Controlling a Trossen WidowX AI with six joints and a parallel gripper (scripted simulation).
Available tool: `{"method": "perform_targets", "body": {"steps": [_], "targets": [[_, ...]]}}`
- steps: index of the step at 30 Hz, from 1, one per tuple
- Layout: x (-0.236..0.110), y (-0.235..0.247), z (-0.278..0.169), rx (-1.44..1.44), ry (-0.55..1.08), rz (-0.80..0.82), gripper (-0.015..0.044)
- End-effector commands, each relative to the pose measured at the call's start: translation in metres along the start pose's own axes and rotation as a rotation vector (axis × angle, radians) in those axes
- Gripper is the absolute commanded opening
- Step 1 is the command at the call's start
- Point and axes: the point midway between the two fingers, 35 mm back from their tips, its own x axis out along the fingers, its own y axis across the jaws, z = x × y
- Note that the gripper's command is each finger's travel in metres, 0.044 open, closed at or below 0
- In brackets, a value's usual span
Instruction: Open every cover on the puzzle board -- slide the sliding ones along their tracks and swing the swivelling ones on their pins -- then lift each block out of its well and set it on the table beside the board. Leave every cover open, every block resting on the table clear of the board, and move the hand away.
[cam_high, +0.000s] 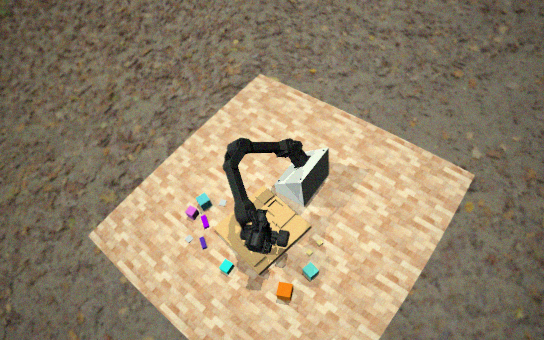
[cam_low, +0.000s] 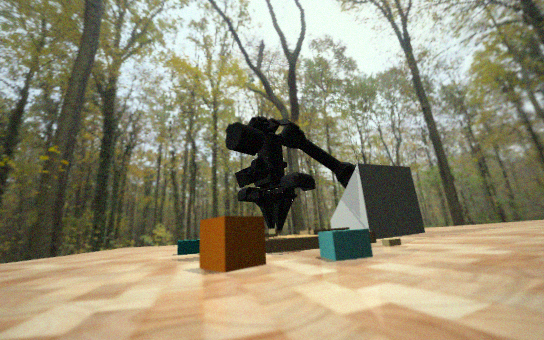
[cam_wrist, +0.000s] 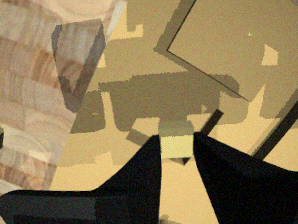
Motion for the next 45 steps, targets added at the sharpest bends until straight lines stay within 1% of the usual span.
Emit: {"method": "perform_targets", "body": {"steps": [1,15,32,36,45], "targets": [[-0.008,0.001,0.002,0.005,-0.007,0.003,0.0080],[-0.026,0.001,0.001,0.003,-0.008,0.002,0.0080],[-0.069,0.002,0.001,0.003,-0.009,0.004,0.0080],[-0.073,0.001,0.000,0.003,-0.009,0.004,0.0080],[-0.076,-0.030,-0.013,0.001,-0.011,0.015,0.0080]]}}
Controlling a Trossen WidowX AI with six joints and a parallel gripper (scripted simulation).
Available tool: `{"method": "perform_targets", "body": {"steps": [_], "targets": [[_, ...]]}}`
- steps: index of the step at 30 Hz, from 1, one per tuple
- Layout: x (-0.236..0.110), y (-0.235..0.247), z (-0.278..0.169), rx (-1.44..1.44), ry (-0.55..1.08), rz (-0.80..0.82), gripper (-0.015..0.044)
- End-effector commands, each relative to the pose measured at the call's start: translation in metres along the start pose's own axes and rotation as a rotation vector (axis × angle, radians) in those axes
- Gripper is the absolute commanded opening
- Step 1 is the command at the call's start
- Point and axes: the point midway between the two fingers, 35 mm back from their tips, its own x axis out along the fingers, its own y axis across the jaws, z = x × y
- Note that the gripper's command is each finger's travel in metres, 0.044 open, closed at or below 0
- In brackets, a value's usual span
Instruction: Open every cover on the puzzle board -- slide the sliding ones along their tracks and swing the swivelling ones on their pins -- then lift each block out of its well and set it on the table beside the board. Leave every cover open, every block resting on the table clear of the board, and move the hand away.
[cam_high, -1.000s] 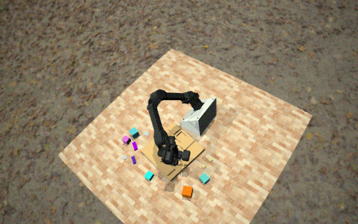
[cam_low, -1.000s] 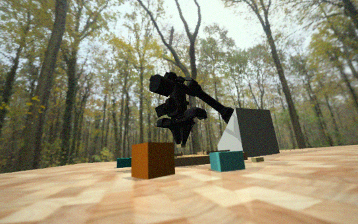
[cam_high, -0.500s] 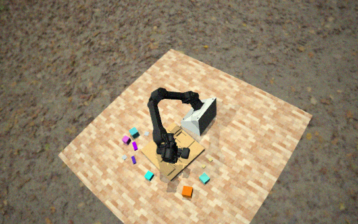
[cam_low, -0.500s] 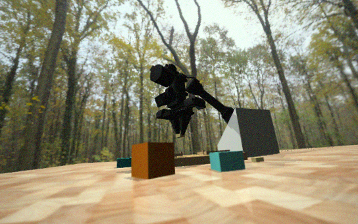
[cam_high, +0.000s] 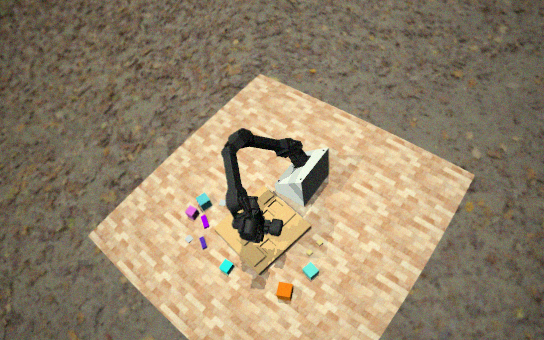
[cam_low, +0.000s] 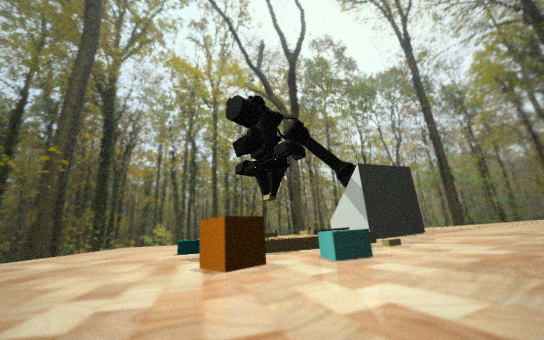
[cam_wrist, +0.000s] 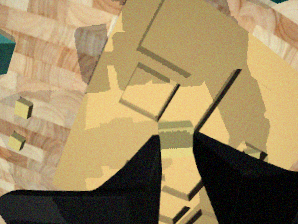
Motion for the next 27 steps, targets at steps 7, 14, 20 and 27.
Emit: {"method": "perform_targets", "body": {"steps": [7,14,20,27], "targets": [[-0.005,-0.037,-0.018,-0.007,-0.005,0.012,0.0080],[-0.007,-0.061,-0.033,-0.008,-0.008,0.018,0.0080],[-0.007,-0.080,-0.048,-0.008,-0.010,0.021,0.0080],[-0.008,-0.101,-0.066,-0.009,-0.011,0.023,0.0080]]}}
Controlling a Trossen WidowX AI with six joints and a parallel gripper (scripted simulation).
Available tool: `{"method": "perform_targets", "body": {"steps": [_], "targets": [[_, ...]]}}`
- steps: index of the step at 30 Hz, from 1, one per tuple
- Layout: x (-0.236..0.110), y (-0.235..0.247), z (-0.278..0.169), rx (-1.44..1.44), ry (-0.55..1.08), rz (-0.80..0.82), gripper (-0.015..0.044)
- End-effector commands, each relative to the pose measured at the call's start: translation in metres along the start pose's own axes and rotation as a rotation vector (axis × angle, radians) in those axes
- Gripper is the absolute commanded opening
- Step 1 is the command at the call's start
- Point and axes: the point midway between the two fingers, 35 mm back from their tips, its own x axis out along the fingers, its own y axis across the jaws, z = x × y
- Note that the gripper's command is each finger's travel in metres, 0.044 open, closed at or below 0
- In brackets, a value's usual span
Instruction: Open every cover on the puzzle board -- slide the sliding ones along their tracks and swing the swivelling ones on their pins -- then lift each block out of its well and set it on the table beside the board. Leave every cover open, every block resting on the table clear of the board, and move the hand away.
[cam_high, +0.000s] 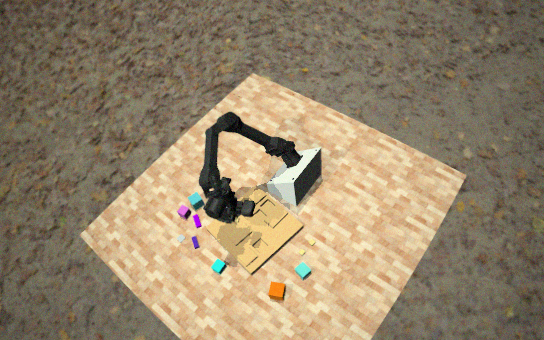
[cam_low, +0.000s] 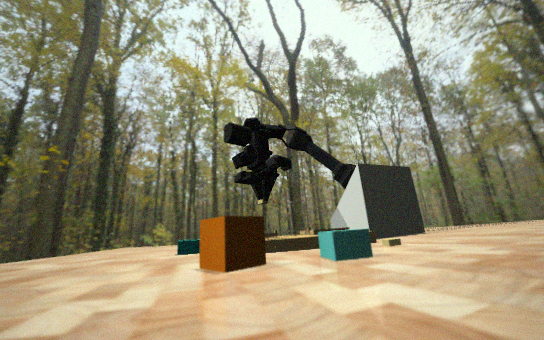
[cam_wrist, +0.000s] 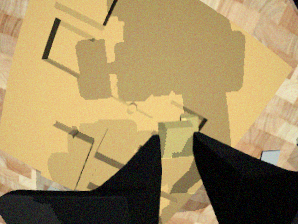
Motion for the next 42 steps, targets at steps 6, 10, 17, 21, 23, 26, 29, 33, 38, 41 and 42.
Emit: {"method": "perform_targets", "body": {"steps": [6,10,17,21,23,26,29,33,38,41,42], "targets": [[-0.002,-0.026,-0.026,-0.005,-0.006,-0.004,0.0080],[-0.002,-0.037,-0.038,-0.005,-0.007,-0.004,0.0080],[-0.003,-0.053,-0.060,-0.004,-0.007,-0.007,0.0080],[-0.003,-0.061,-0.074,-0.004,-0.006,-0.009,0.0080],[-0.003,-0.065,-0.080,-0.004,-0.005,-0.010,0.0080],[-0.003,-0.070,-0.091,-0.004,-0.005,-0.013,0.0080],[-0.002,-0.075,-0.101,-0.004,-0.003,-0.016,0.0080],[-0.002,-0.081,-0.116,-0.004,-0.001,-0.020,0.0080],[-0.002,-0.087,-0.134,-0.004,0.002,-0.026,0.0080],[-0.001,-0.090,-0.145,-0.004,0.005,-0.030,0.0080],[-0.001,-0.091,-0.148,-0.004,0.006,-0.031,0.0080]]}}
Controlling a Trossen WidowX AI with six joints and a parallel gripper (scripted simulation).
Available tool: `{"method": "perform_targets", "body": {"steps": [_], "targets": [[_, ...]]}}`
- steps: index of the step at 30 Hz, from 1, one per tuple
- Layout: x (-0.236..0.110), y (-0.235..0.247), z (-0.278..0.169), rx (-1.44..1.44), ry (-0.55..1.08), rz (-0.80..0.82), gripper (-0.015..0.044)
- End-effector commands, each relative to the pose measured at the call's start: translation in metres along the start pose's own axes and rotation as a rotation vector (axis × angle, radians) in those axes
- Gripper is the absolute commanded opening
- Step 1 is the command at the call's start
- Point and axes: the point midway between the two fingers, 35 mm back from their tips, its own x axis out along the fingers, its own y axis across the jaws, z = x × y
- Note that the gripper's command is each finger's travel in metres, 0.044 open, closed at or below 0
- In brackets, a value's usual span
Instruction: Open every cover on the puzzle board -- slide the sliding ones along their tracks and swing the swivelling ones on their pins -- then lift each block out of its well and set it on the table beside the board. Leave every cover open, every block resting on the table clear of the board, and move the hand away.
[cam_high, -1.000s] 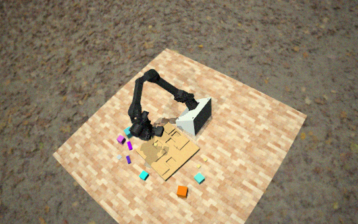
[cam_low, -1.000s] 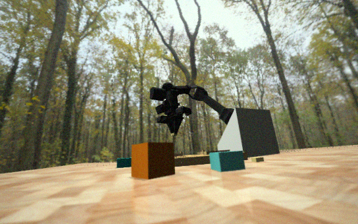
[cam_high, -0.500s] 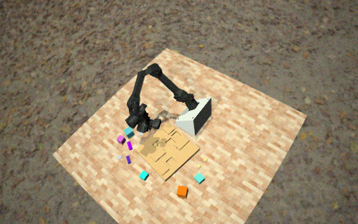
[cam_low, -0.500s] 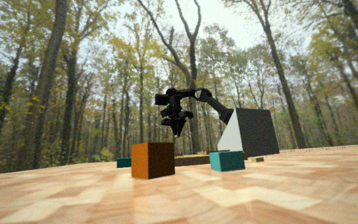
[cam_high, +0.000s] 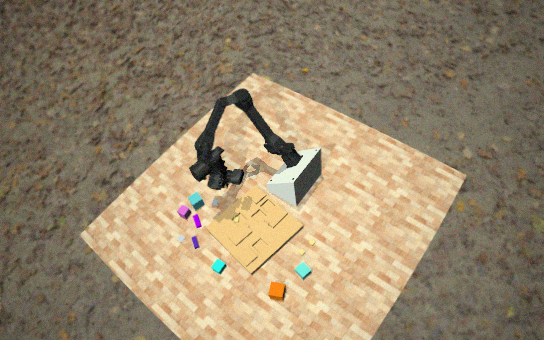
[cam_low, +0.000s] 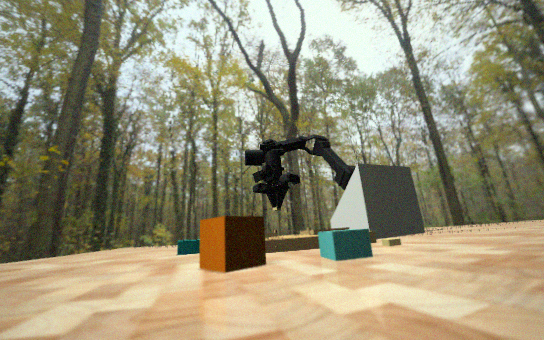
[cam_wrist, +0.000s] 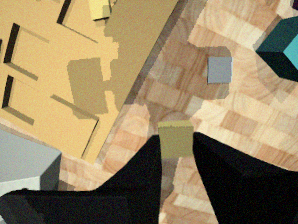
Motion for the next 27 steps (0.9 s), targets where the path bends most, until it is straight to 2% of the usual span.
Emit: {"method": "perform_targets", "body": {"steps": [1,11,27], "targets": [[0.000,-0.004,-0.015,-0.004,0.002,-0.011,0.0080],[0.001,-0.009,-0.048,-0.004,0.013,-0.025,0.0080],[0.023,-0.011,-0.045,-0.003,0.013,-0.021,0.0080]]}}
